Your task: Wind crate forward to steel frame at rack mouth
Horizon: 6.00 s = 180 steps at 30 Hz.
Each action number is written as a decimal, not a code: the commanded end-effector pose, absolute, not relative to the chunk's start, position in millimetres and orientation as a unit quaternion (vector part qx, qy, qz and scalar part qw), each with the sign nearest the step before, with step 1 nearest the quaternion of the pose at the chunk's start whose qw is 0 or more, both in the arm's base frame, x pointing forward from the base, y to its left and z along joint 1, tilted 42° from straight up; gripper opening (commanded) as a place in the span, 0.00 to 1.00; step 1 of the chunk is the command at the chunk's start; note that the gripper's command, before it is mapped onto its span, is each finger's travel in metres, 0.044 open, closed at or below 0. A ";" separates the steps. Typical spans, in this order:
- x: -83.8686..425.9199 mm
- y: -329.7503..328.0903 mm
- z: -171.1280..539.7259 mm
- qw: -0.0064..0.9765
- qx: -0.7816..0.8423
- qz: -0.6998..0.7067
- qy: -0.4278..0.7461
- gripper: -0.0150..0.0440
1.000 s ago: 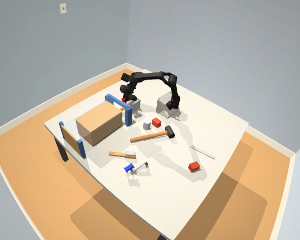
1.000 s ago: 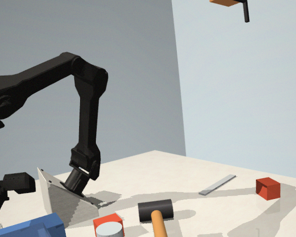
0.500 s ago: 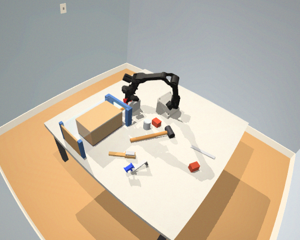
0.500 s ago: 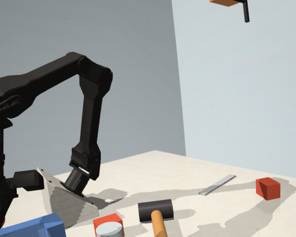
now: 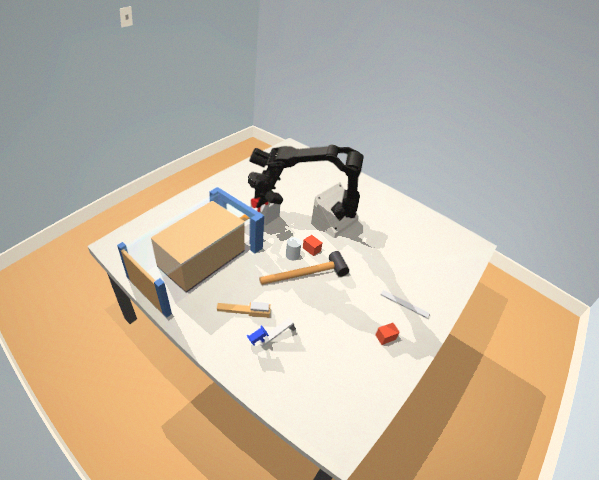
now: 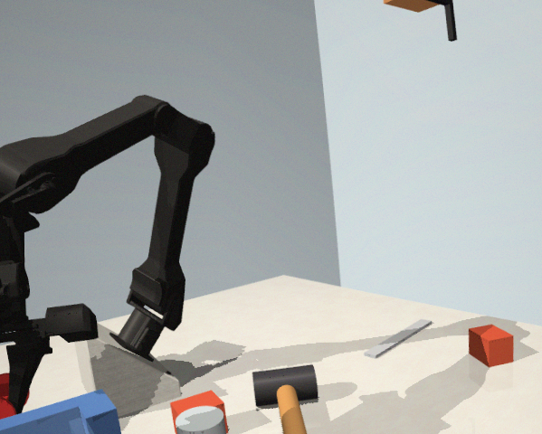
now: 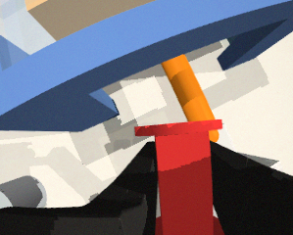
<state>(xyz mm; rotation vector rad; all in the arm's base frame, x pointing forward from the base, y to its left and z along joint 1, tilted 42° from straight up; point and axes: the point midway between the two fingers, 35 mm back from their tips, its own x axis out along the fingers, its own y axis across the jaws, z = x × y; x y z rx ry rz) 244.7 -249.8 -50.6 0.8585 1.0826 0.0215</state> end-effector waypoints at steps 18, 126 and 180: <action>227.2 -226.7 -38.3 0.762 0.407 0.012 0.503 0.25; 116.3 -198.9 -32.3 0.760 0.408 0.011 0.506 0.25; 69.2 -223.6 -60.2 0.760 0.407 0.010 0.507 0.25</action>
